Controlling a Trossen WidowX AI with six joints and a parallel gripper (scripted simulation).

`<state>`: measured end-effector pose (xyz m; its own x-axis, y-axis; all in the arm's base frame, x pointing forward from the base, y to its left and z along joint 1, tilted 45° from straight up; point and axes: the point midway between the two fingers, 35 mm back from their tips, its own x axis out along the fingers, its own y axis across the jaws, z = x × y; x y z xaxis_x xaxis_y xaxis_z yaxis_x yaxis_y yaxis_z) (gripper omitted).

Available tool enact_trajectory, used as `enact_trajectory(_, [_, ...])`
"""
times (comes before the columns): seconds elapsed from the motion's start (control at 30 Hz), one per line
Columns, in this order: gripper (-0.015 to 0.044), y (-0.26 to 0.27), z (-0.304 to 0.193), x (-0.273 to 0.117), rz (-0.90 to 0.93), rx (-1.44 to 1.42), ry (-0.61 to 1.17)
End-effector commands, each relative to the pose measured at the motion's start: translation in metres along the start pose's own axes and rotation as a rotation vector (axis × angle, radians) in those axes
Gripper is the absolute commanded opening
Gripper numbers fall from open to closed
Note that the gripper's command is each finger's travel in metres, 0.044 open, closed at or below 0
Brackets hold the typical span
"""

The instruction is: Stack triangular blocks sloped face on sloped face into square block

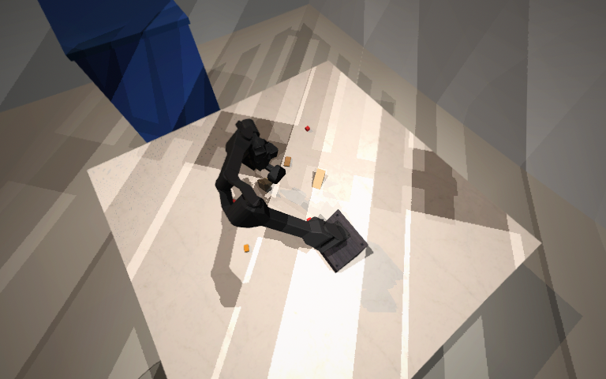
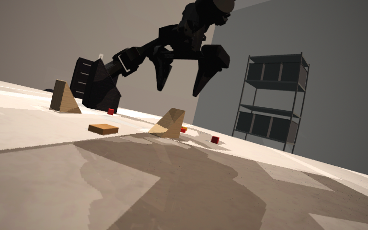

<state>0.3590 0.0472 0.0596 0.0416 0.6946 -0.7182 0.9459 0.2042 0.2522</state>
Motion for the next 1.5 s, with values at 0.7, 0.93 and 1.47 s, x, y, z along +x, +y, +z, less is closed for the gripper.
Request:
enact_trajectory(0.7, [0.0440, 0.003, 0.002, 0.042, -0.006, 0.011, 0.008])
enact_trajectory(0.93, [0.0440, 0.004, 0.002, 0.054, -0.006, 0.011, 0.009])
enact_trajectory(1.47, [0.0440, 0.005, 0.000, 0.080, -0.004, 0.011, 0.014])
